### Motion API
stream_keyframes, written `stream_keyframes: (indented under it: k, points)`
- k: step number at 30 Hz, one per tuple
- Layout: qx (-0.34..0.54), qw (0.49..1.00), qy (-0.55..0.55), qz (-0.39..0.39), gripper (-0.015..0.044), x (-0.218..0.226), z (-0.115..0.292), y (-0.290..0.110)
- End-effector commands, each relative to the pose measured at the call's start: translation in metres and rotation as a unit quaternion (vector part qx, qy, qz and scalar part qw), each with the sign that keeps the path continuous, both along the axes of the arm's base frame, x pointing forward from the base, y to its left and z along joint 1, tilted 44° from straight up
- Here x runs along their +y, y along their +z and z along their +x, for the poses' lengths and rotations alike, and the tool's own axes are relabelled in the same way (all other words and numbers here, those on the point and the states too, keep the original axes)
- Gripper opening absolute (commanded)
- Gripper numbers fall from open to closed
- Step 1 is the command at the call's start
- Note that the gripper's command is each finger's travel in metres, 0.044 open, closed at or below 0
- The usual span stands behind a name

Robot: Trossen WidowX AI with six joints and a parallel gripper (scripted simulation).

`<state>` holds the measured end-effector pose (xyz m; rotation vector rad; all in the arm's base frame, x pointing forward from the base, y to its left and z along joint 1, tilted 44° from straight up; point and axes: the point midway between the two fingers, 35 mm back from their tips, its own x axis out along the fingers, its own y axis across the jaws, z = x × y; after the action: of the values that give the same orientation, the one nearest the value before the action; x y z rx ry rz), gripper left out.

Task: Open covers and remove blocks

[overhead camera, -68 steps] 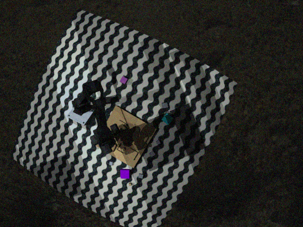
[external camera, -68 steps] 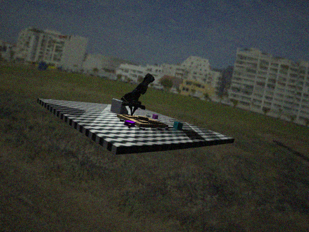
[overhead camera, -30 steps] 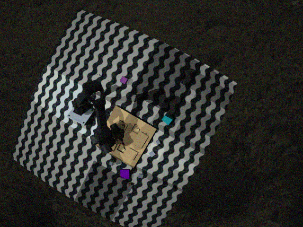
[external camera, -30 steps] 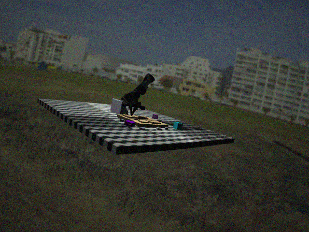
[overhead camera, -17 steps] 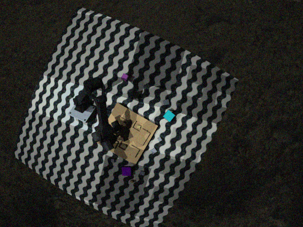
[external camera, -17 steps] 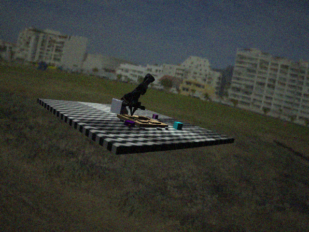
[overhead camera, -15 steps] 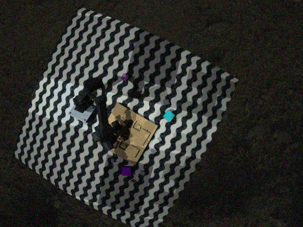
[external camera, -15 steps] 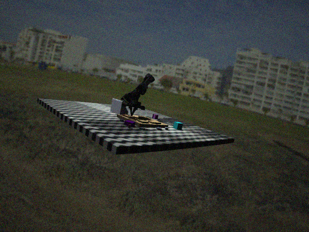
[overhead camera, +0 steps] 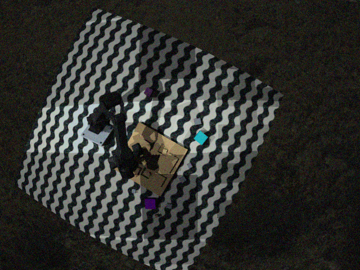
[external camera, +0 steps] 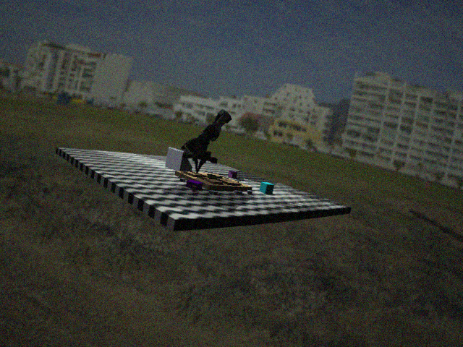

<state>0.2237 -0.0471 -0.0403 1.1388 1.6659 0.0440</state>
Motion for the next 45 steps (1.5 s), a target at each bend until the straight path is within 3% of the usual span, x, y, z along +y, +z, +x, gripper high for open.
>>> stream_keyframes:
  k: [1,6,14,45]
  points:
    - [0.0,1.0,0.0,0.0,0.0026,-0.001,0.0,0.001]
    - [0.0,1.0,0.0,-0.002,0.0144,-0.017,0.001,0.016]
    - [0.0,1.0,0.001,-0.003,0.0144,-0.041,-0.001,0.041]
    - [0.0,1.0,0.001,-0.002,0.0144,-0.015,0.001,0.017]
